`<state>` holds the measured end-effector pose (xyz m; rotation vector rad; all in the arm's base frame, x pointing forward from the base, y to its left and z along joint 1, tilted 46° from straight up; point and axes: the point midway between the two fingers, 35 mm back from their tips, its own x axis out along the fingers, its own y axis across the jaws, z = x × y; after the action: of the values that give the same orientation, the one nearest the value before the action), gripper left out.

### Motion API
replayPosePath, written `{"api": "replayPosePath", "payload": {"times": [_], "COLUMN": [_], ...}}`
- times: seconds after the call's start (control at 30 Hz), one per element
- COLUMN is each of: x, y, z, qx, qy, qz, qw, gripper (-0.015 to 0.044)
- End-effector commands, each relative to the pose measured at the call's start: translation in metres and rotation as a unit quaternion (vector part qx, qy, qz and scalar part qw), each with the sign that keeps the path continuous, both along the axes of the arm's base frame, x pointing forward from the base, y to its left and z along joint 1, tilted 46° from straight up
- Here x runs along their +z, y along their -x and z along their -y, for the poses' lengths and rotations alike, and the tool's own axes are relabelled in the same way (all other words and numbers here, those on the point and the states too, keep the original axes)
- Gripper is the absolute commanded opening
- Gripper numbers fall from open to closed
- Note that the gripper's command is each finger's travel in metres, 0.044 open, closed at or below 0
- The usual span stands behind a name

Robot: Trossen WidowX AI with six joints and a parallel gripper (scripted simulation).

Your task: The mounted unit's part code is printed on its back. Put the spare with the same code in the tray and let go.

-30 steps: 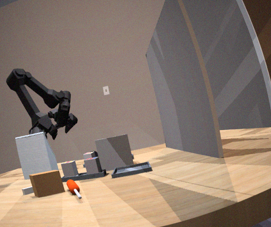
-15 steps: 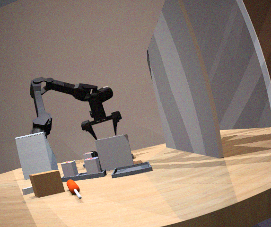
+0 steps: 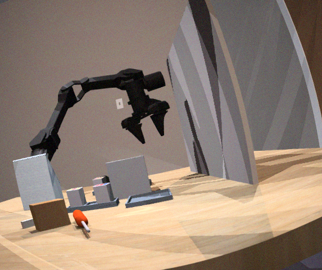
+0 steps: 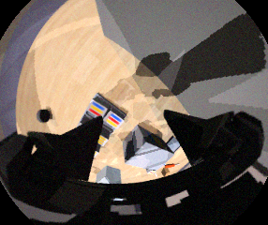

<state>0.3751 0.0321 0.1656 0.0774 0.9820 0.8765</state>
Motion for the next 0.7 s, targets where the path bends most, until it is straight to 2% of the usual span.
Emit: {"api": "replayPosePath", "payload": {"times": [0.0, 0.27, 0.53, 0.67], "x": [-0.034, -0.08, -0.082, -0.111], "y": [-0.004, 0.021, 0.021, 0.015], "z": [0.062, 0.157, 0.157, 0.129], "qx": [-0.081, -0.196, -0.198, -0.198], "qy": [-0.013, -0.068, -0.069, -0.069], "qz": [-0.112, -0.288, -0.29, -0.29], "qw": [0.99, 0.935, 0.934, 0.934], "gripper": [0.044, 0.044, 0.044, 0.044]}}
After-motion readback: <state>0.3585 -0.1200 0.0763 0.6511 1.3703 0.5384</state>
